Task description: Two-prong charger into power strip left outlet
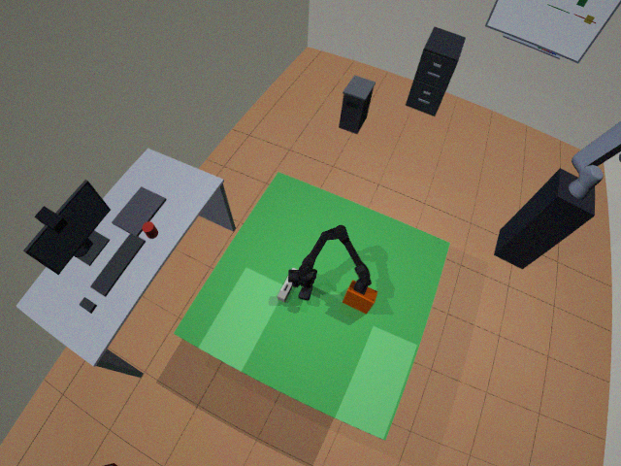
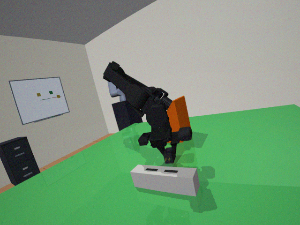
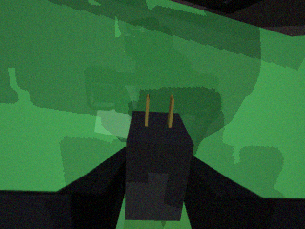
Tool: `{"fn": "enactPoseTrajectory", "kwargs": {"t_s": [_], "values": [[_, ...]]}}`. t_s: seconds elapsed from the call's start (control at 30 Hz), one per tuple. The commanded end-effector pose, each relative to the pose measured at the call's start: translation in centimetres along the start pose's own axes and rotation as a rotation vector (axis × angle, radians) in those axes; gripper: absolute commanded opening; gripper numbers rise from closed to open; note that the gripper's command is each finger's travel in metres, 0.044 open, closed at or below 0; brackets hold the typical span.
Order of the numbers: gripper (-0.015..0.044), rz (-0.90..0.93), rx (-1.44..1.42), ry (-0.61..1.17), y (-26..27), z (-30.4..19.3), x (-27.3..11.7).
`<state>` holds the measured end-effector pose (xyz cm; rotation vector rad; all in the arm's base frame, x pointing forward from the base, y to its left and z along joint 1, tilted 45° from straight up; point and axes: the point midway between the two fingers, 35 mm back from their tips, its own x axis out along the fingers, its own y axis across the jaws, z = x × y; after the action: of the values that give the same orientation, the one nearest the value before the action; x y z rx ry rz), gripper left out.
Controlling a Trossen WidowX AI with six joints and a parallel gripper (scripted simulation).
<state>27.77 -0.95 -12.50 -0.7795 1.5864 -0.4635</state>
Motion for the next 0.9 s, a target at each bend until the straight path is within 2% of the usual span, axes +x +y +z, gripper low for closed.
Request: {"fn": "enactPoseTrajectory", "kwargs": {"t_s": [0.0,0.53,0.87], "values": [[0.0000,0.004,0.031,-0.006,1.1,0.3,0.1],[0.0000,0.006,0.135,0.000,4.4,0.3,1.2],[0.0000,0.006,0.140,0.000,4.4,1.1,1.2]]}}
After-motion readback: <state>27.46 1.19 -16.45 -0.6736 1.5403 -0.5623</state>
